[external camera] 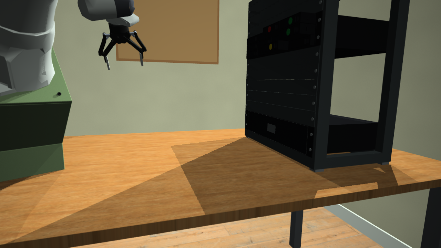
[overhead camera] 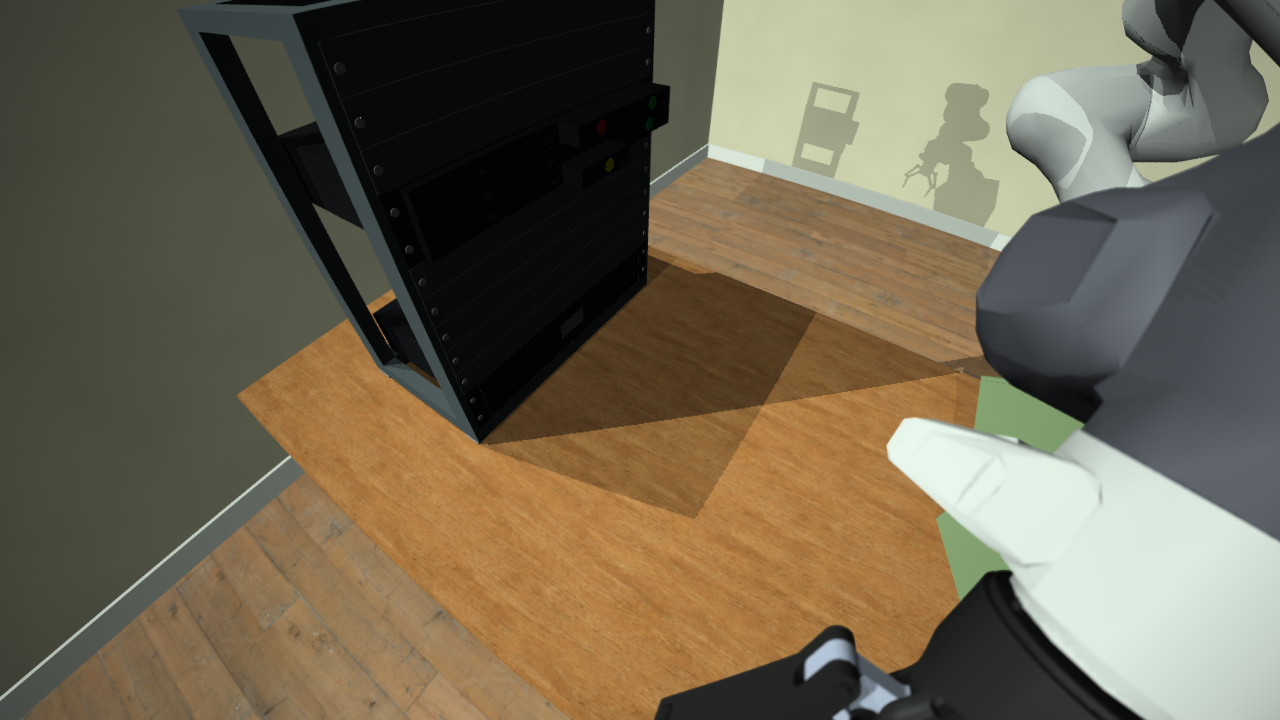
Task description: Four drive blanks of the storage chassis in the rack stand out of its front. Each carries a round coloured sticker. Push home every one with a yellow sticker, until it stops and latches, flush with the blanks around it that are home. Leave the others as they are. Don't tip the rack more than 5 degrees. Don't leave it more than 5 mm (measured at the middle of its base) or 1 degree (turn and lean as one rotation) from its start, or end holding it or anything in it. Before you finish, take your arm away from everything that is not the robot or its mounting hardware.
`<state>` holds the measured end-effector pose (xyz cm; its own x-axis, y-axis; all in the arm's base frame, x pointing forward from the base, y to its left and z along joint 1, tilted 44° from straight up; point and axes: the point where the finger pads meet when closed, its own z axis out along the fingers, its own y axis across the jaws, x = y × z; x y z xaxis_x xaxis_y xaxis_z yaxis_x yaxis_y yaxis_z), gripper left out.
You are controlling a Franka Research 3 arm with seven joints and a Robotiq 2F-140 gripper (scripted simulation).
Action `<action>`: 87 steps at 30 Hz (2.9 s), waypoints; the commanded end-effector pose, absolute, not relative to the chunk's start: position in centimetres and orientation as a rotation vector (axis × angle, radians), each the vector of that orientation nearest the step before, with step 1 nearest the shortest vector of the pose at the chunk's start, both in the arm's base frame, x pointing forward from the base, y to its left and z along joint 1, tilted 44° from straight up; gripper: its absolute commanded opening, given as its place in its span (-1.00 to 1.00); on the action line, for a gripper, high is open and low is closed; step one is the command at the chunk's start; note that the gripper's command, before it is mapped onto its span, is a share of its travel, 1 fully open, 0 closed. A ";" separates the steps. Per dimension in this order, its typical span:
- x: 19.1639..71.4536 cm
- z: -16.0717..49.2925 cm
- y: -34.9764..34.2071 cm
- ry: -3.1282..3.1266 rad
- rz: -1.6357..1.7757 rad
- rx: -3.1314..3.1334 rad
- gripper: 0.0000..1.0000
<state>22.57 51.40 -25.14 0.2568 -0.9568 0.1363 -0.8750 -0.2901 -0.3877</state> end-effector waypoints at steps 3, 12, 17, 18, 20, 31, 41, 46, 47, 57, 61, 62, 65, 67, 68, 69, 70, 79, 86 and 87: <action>22.4 -25.1 51.5 1.715 -0.501 -2.293 1.00; 22.0 -24.9 51.8 1.730 -0.475 -2.289 1.00; 21.5 -24.7 52.3 1.750 -0.443 -2.282 1.00; 21.4 -24.6 52.4 1.754 -0.435 -2.281 1.00; 21.1 -24.4 52.6 1.765 -0.416 -2.277 1.00; 19.6 -23.2 54.3 1.824 -0.303 -2.249 1.00; 17.6 -20.7 57.1 1.896 -0.136 -2.194 1.00; 16.8 -19.0 58.7 1.927 -0.047 -2.158 1.00; 16.6 -18.5 59.2 1.934 -0.023 -2.147 1.00; 15.3 -11.6 64.3 1.988 0.232 -2.012 1.00; 15.3 -9.7 65.5 1.992 0.284 -1.978 1.00; 15.3 -8.8 66.0 1.993 0.310 -1.961 1.00; 15.4 -5.6 67.7 1.993 0.387 -1.905 1.00; 15.6 -3.3 68.7 1.989 0.437 -1.865 1.00; 15.7 -2.1 69.2 1.986 0.461 -1.845 1.00; 15.9 -0.9 69.7 1.982 0.485 -1.824 1.00; 16.0 0.3 70.2 1.978 0.508 -1.803 1.00; 17.7 10.0 72.9 1.923 0.649 -1.649 1.00; 19.9 20.4 74.0 1.835 0.743 -1.496 1.00; 20.2 22.0 74.0 1.820 0.752 -1.474 1.00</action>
<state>19.61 73.62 17.62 -0.1129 -0.6638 -0.7393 -0.9859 0.1671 0.0006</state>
